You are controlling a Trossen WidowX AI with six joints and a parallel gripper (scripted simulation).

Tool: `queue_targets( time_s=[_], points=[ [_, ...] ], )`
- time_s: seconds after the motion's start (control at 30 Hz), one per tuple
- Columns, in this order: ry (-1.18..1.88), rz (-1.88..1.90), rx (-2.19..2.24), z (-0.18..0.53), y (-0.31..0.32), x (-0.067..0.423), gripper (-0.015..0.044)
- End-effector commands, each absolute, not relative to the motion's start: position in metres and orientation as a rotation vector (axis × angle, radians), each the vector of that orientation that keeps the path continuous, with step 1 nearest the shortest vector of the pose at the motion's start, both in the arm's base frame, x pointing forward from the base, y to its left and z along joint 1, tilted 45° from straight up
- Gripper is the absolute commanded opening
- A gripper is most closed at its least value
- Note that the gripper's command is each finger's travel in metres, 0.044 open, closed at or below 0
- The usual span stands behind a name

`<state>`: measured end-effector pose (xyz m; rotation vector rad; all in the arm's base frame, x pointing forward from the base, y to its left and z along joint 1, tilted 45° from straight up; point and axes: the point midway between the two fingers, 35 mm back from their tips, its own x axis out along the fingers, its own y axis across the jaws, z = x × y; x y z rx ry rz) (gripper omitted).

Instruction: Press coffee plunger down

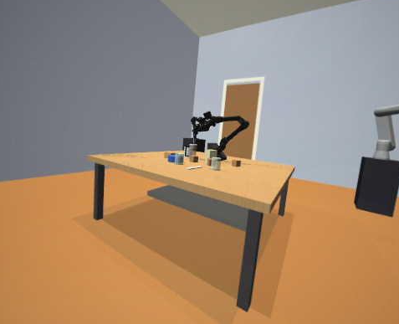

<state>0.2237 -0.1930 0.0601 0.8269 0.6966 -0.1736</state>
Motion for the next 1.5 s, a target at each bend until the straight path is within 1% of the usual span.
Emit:
queue_targets(
  time_s=[0.0,0.23,0.27,0.67,1.47],
  points=[
    [0.702,-0.177,0.835,0.058,-0.193,0.224,0.0309],
    [0.702,-0.177,0.835,0.058,-0.193,0.224,0.0125],
    [0.702,-0.177,0.835,0.058,-0.193,0.224,0.0119],
    [0.702,-0.177,0.835,0.056,-0.191,0.224,0.0119],
    [0.704,-0.178,0.834,0.024,-0.168,0.227,0.0119]
  ],
)
